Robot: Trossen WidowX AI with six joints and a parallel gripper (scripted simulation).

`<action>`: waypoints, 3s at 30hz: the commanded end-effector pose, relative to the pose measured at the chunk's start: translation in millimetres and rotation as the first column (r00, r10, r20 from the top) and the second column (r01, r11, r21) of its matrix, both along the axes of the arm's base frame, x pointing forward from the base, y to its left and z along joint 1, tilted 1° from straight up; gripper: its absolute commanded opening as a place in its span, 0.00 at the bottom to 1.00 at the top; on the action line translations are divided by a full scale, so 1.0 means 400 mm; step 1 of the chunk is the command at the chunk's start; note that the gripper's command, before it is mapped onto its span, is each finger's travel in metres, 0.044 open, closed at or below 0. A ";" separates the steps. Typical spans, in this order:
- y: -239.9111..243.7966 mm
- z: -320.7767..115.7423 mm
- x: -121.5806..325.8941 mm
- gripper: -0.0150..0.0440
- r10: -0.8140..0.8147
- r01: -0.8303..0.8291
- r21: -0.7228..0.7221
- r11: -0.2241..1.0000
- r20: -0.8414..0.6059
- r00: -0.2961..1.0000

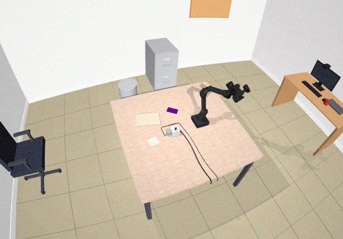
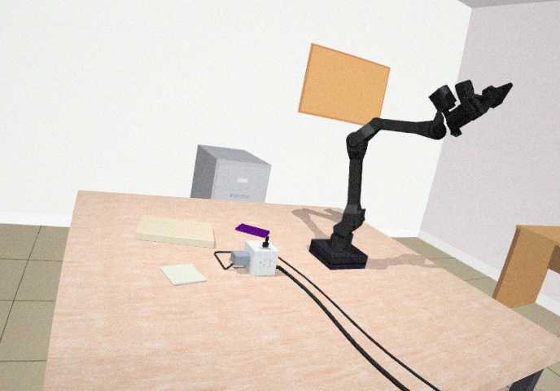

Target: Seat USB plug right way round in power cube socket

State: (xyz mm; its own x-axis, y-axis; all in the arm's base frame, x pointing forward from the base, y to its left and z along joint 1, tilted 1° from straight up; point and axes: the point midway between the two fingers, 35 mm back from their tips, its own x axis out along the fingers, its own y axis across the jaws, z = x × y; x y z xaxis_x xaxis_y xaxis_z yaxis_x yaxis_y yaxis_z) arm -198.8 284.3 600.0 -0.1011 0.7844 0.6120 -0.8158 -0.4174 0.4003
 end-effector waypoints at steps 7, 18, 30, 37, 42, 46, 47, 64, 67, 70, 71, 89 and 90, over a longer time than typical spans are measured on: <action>0.206 -0.129 0.118 1.00 -0.103 0.111 -0.203 0.973 0.050 0.993; 0.426 -0.460 0.600 1.00 -0.422 0.298 -0.661 0.689 -0.032 0.906; 0.205 -0.829 1.128 1.00 -0.856 0.117 -0.956 0.271 -0.183 0.483; -0.100 -1.050 1.275 1.00 -0.983 -0.252 -0.951 0.179 -0.163 -0.084; -0.337 -1.151 1.261 1.00 -0.850 -0.469 -0.833 0.292 -0.002 -0.526; -0.400 -1.169 1.234 1.00 -0.772 -0.508 -0.788 0.347 0.068 -0.633; -0.400 -1.169 1.230 1.00 -0.772 -0.508 -0.788 0.347 0.068 -0.633; -0.399 -1.193 1.230 1.00 -0.772 -0.508 -0.788 0.347 0.068 -0.633; -0.399 -1.200 1.231 1.00 -0.772 -0.508 -0.788 0.347 0.068 -0.633; -0.399 -1.208 1.231 1.00 -0.772 -0.508 -0.788 0.347 0.068 -0.633; -0.399 -1.210 1.231 1.00 -0.772 -0.508 -0.788 0.347 0.068 -0.633; -0.399 -1.240 1.233 0.96 -0.774 -0.507 -0.791 0.342 0.068 -0.629; -0.399 -1.240 1.233 0.91 -0.774 -0.507 -0.791 0.342 0.068 -0.629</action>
